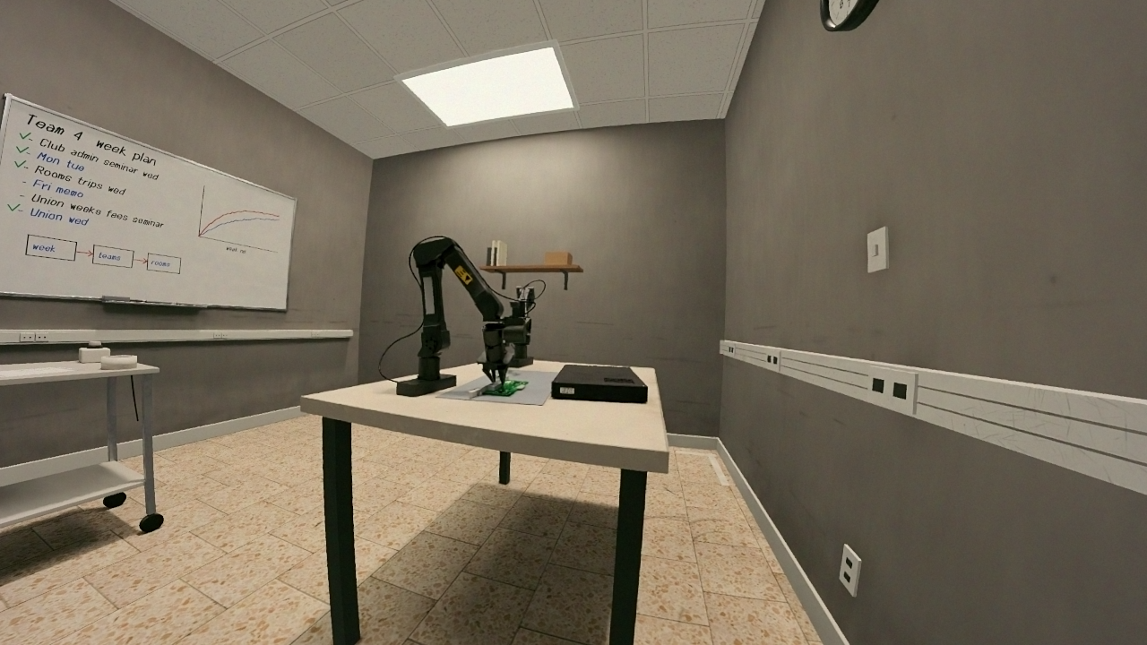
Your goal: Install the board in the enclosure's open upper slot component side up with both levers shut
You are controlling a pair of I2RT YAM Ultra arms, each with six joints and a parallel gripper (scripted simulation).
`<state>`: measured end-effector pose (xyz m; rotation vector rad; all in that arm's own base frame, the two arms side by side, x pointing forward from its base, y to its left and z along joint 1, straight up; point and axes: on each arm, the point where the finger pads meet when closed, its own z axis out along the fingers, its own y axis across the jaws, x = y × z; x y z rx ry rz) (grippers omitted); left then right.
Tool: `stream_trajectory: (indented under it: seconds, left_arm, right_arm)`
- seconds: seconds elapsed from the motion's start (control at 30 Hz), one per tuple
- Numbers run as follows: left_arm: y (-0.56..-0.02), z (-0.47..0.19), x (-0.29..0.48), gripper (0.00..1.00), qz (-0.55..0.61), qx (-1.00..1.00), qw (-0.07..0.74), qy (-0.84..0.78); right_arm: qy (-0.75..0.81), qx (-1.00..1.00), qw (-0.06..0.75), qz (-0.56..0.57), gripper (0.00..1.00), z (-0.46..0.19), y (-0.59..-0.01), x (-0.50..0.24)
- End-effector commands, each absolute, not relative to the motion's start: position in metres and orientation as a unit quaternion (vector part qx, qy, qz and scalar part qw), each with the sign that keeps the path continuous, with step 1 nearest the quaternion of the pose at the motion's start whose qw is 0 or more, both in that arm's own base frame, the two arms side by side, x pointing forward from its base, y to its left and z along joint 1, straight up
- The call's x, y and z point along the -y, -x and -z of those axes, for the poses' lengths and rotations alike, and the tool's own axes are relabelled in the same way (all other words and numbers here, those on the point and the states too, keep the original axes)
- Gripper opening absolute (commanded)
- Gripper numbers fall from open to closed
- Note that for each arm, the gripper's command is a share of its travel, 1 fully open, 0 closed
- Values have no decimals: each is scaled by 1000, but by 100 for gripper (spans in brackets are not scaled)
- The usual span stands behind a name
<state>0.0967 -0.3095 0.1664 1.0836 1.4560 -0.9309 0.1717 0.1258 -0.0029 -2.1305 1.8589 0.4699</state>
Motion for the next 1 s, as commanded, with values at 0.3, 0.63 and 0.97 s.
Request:
stream_trajectory:
  seconds: [0.3, 0.63, 0.97]
  left_arm:
    - [-96, -163, 309, 100, 389, -611, 523, -450]
    - [-96, -163, 309, 100, 389, -611, 523, -450]
    - [-98, -158, 309, 100, 379, -621, 516, -453]
  right_arm:
    - [736, -642, 136, -170, 19, 5, -171, -126]
    - [736, -641, 141, -166, 18, -4, -174, -126]
    - [727, -651, 148, -161, 18, -45, -180, -132]
